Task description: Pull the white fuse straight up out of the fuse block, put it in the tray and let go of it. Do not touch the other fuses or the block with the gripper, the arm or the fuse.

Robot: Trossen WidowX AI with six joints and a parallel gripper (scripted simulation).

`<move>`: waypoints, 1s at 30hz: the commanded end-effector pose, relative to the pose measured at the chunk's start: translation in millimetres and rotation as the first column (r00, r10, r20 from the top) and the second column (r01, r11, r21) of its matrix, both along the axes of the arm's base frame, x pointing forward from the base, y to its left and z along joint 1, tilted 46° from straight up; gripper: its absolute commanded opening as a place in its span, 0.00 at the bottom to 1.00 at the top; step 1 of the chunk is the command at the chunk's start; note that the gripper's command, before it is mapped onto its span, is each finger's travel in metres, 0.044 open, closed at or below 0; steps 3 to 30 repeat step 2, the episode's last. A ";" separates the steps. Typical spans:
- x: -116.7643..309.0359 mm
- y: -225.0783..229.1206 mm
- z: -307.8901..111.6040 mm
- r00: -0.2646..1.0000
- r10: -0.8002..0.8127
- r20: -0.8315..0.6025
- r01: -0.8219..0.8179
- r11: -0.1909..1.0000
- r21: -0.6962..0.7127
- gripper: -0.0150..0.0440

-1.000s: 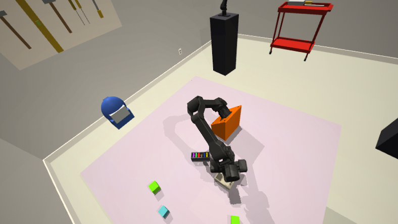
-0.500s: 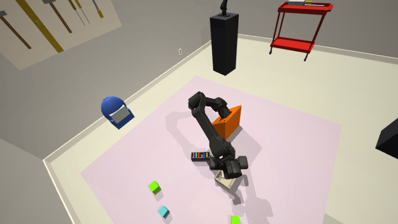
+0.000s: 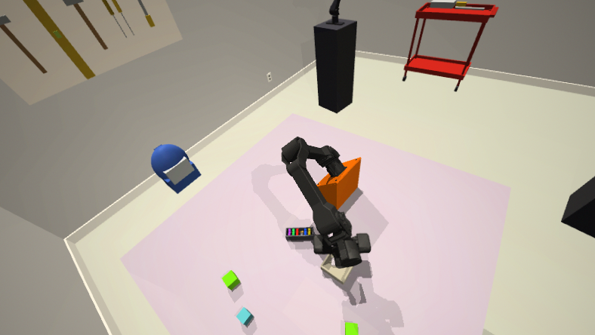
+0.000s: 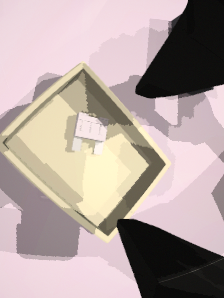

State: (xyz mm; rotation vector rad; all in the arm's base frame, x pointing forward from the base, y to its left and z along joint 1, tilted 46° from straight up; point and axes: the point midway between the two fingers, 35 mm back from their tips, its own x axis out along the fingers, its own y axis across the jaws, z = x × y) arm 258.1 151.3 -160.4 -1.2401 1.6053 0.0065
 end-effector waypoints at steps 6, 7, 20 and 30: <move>0.1 0.0 -0.1 1.000 0.000 0.000 0.000 1.000 0.000 0.81; 0.1 0.0 -0.1 1.000 0.000 0.000 0.000 1.000 0.000 0.81; 0.1 0.0 -0.1 1.000 0.000 0.000 0.000 1.000 0.000 0.81; 0.1 0.0 -0.1 1.000 0.000 0.000 0.000 1.000 0.000 0.81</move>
